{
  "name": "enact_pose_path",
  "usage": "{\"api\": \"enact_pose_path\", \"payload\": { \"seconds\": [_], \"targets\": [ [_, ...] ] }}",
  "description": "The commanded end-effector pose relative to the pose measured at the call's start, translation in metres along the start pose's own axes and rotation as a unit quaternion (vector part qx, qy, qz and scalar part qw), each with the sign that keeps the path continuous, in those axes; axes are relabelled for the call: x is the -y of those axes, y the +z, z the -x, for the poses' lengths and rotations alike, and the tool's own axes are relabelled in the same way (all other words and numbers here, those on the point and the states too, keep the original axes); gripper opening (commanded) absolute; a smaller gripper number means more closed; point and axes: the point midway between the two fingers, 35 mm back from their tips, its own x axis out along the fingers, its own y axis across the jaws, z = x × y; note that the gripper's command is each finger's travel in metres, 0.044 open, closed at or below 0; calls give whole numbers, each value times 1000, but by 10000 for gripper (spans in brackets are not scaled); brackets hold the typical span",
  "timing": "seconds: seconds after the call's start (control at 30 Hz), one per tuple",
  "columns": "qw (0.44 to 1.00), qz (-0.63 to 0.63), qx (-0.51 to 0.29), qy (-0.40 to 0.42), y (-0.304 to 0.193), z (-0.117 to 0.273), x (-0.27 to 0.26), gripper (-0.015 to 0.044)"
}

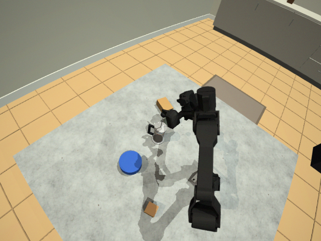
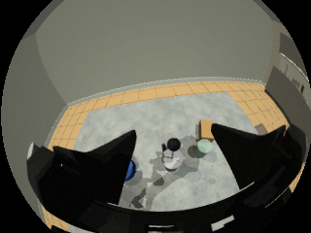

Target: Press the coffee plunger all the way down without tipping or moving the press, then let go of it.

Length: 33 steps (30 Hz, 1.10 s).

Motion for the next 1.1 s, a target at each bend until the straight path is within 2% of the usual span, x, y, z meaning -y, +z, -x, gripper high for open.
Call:
{"api": "enact_pose_path", "payload": {
  "seconds": [0.0, 0.27, 1.07],
  "targets": [
    [1000, 6, -11, 0, -19, -2, 9, 440],
    [1000, 7, -10, 3, -66, -29, 8, 440],
    [1000, 8, -10, 4, -66, -59, 7, 440]
  ]
}}
